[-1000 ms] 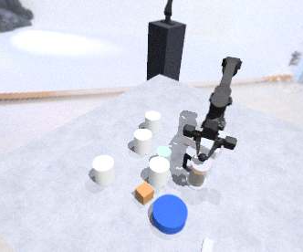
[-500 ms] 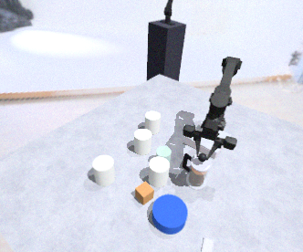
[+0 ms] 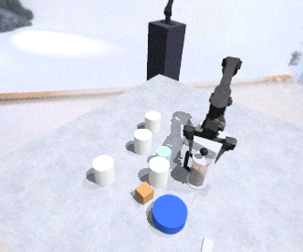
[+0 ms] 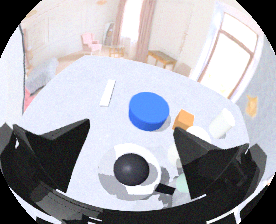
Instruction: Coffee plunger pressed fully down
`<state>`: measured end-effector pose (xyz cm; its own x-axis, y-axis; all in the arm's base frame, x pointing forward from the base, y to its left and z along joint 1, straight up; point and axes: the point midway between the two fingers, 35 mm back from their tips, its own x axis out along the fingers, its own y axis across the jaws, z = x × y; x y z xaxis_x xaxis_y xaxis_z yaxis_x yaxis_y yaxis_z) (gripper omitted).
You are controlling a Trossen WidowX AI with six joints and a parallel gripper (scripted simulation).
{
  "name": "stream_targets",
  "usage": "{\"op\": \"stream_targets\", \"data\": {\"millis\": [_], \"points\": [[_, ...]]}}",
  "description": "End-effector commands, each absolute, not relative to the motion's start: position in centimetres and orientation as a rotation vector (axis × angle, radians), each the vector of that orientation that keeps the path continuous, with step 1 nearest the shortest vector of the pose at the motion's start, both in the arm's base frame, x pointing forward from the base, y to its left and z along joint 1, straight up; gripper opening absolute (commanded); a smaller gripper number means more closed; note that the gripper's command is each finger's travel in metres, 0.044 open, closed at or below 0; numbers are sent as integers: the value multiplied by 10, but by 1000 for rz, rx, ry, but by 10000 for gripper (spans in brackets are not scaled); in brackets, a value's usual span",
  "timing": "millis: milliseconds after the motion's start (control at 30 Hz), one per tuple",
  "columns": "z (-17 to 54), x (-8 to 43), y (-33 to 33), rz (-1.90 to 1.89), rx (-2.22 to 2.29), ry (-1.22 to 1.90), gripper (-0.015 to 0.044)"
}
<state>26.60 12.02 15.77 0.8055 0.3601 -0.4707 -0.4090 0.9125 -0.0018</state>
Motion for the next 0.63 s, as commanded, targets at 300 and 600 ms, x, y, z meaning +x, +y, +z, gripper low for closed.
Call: {"op": "stream_targets", "data": {"millis": [300,600], "points": [[236,234,105,412,-106,496,440],[233,234,105,412,-106,496,440]]}}
